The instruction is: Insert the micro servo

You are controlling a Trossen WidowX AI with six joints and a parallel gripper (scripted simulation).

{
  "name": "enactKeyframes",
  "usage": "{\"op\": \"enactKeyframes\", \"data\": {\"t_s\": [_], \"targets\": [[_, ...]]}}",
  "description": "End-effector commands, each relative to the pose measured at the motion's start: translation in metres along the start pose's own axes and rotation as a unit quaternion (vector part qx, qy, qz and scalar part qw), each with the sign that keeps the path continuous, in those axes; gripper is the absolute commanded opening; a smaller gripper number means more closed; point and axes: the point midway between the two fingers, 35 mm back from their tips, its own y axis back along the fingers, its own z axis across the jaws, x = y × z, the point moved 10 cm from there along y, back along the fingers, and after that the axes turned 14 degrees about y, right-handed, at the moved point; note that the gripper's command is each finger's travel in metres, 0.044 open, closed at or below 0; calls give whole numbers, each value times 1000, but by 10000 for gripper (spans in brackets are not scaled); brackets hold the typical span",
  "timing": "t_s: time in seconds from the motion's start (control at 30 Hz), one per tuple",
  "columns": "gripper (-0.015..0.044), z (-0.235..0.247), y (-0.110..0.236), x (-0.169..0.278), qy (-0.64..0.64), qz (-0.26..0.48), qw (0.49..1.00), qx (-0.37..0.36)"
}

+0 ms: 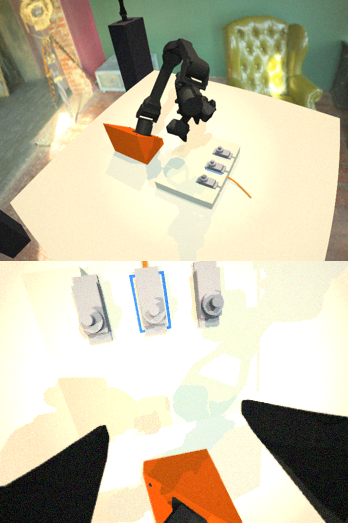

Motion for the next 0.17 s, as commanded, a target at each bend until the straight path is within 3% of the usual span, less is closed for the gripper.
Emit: {"op": "enactKeyframes", "data": {"t_s": [0.0, 0.13], "targets": [[440, 0, 0, 0, 2, 3, 1000, 0], [440, 0, 0, 0, 2, 3, 1000, 0]]}}
